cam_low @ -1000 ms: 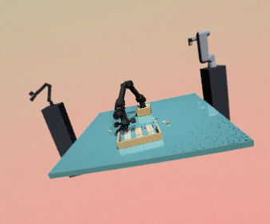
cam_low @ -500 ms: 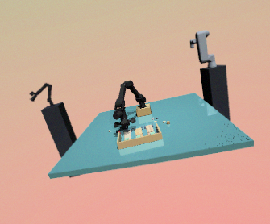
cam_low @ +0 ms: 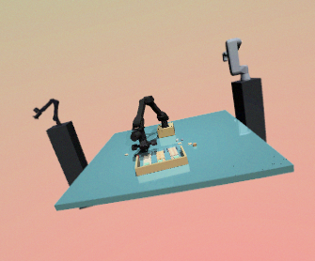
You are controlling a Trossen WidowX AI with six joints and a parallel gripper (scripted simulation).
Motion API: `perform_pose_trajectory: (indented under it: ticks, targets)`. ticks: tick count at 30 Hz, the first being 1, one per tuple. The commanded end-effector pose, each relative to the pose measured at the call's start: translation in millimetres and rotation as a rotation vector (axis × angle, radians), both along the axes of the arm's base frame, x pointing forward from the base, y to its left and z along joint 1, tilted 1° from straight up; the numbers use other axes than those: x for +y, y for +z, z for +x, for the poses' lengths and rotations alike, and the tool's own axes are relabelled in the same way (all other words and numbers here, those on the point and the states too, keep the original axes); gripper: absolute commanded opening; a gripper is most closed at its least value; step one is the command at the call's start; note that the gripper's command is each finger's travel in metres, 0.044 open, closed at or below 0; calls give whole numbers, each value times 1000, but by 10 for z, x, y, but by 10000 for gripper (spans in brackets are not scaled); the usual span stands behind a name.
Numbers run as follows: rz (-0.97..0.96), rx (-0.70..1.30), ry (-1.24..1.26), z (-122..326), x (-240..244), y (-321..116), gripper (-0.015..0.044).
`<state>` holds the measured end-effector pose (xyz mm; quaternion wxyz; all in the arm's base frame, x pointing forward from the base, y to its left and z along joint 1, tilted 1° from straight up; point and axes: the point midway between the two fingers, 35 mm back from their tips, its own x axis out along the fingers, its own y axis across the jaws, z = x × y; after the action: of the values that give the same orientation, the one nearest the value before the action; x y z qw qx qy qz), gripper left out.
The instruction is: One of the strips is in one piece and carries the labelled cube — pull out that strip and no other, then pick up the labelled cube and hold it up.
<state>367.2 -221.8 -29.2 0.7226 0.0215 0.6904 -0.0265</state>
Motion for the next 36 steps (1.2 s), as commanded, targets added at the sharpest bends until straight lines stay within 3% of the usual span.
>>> perform_pose_trajectory:
  ticks: [1, 36]
  targets:
    - [-1, 5, 5, 2, -6, -42, 0]
    - [-1, 9, 5, -365, 24, -83, 0]
